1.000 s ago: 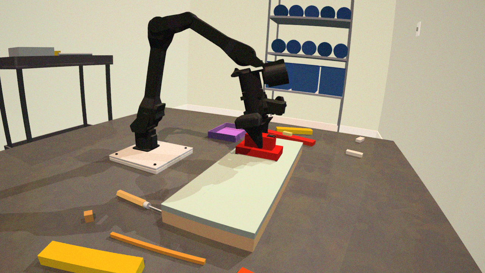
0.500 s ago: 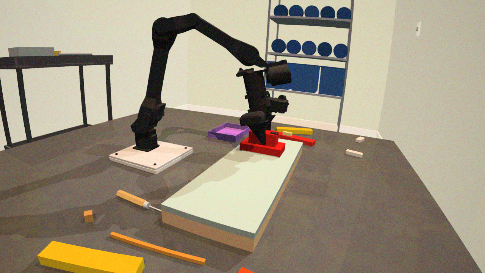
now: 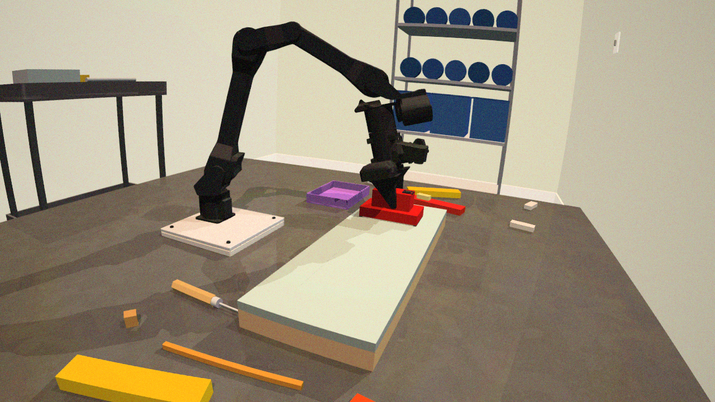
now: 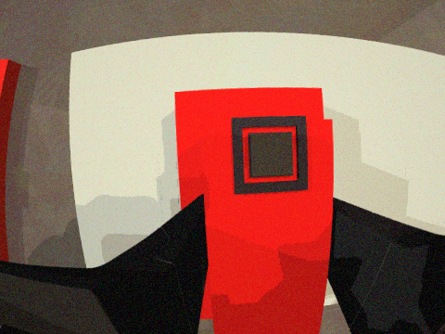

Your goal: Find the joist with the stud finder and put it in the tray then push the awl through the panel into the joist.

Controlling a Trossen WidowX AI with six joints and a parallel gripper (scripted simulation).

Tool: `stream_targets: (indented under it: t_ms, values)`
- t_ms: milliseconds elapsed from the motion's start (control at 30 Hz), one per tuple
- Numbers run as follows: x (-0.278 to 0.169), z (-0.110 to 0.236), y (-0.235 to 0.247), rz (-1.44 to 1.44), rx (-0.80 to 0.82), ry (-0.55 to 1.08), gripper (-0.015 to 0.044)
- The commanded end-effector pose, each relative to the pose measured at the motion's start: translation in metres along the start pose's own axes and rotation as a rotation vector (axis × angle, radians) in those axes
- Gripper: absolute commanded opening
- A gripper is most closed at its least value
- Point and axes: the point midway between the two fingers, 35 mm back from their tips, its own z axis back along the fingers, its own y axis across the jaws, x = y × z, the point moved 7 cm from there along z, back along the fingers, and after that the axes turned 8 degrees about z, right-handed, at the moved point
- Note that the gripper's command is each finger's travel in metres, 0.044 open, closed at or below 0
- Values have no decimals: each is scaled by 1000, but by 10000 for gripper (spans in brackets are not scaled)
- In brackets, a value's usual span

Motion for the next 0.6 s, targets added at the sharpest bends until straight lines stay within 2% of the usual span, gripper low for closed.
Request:
stream_targets:
  t_ms: [0, 567]
  values:
    - [2, -2, 8, -4, -6, 2, 0]
    - [7, -2, 45, -5, -3, 2, 0]
